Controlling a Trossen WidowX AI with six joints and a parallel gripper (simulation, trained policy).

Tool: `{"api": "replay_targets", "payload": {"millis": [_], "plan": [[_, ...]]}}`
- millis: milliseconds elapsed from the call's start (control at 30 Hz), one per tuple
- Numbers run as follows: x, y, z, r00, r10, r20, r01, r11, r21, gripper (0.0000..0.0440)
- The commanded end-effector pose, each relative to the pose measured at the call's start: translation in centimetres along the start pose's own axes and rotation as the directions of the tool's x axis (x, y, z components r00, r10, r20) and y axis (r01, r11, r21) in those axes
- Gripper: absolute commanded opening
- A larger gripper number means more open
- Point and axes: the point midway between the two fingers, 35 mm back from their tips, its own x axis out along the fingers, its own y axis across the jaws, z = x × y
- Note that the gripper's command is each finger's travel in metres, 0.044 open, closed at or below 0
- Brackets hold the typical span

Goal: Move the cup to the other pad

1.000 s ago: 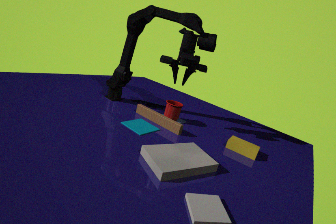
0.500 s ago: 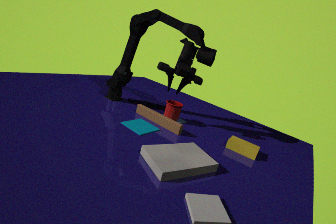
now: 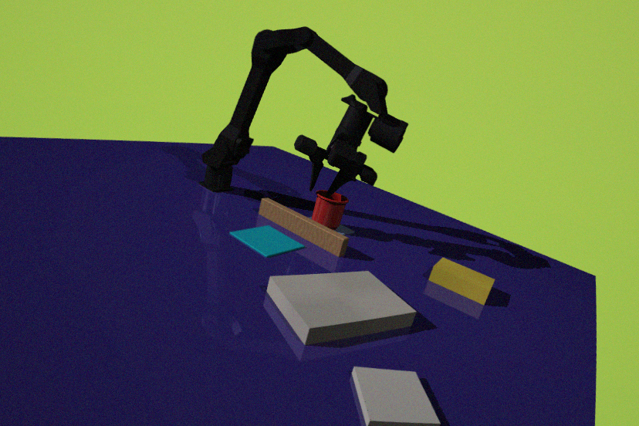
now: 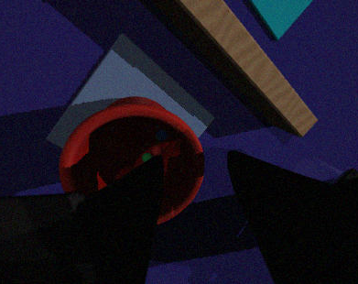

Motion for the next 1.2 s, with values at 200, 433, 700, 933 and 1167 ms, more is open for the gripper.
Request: {"api": "replay_targets", "payload": {"millis": [200,433,700,933,1167], "plan": [[3.3,0.3,-0.2,0.999,-0.033,-0.004,0.033,0.999,-0.032,0.0179],[5.2,0.6,-0.2,1.0,-0.031,-0.003,0.03,0.996,-0.084,0.0086],[4.8,0.4,0.0,1.0,-0.008,0.01,0.009,0.996,-0.094,0.0],[3.7,0.3,0.1,1.0,0.019,0.012,-0.018,0.998,-0.068,0.0],[1.8,-0.2,0.3,0.999,0.05,0.014,-0.05,0.999,-0.02,0.0]]}}
